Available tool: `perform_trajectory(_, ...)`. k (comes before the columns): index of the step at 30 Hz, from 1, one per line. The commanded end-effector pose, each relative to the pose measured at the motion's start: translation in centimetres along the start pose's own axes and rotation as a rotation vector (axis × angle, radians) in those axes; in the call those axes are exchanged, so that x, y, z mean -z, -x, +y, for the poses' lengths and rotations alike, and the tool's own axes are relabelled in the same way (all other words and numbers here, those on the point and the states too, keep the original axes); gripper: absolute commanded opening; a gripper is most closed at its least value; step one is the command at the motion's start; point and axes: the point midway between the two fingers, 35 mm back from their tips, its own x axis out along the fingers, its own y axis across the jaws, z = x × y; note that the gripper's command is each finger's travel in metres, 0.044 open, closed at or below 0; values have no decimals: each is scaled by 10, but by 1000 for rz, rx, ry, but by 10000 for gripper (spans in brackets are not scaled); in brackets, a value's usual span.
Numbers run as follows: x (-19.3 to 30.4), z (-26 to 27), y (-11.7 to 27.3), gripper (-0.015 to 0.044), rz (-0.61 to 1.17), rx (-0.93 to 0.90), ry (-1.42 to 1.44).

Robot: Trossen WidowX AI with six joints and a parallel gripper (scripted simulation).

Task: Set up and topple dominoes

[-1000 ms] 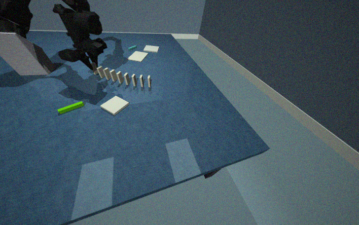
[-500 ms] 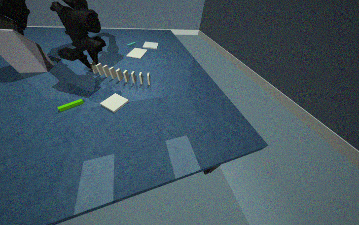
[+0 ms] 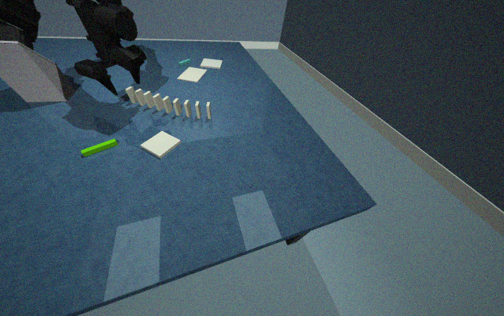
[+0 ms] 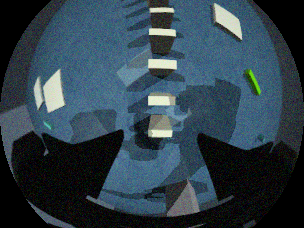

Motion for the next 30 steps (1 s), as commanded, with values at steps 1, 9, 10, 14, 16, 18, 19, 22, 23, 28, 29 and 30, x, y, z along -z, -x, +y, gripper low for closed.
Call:
perform_trajectory(1,-9,1,54,440,-35,3,16)
perform_trajectory(9,1,0,113,440,-29,-1,20)
perform_trajectory(10,1,0,113,440,-29,-1,20)
perform_trajectory(14,5,0,102,335,-29,2,277)
perform_trajectory(16,10,0,93,282,-29,5,487)
perform_trajectory(18,14,0,84,230,-28,7,697)
perform_trajectory(19,17,0,80,204,-28,9,802)
perform_trajectory(22,24,0,67,125,-27,12,1116)
perform_trajectory(23,27,0,63,99,-26,13,1221)
perform_trajectory(28,37,0,49,0,-25,16,1584)
perform_trajectory(29,37,0,49,0,-25,16,1584)
perform_trajectory(30,37,0,49,0,-25,16,1584)
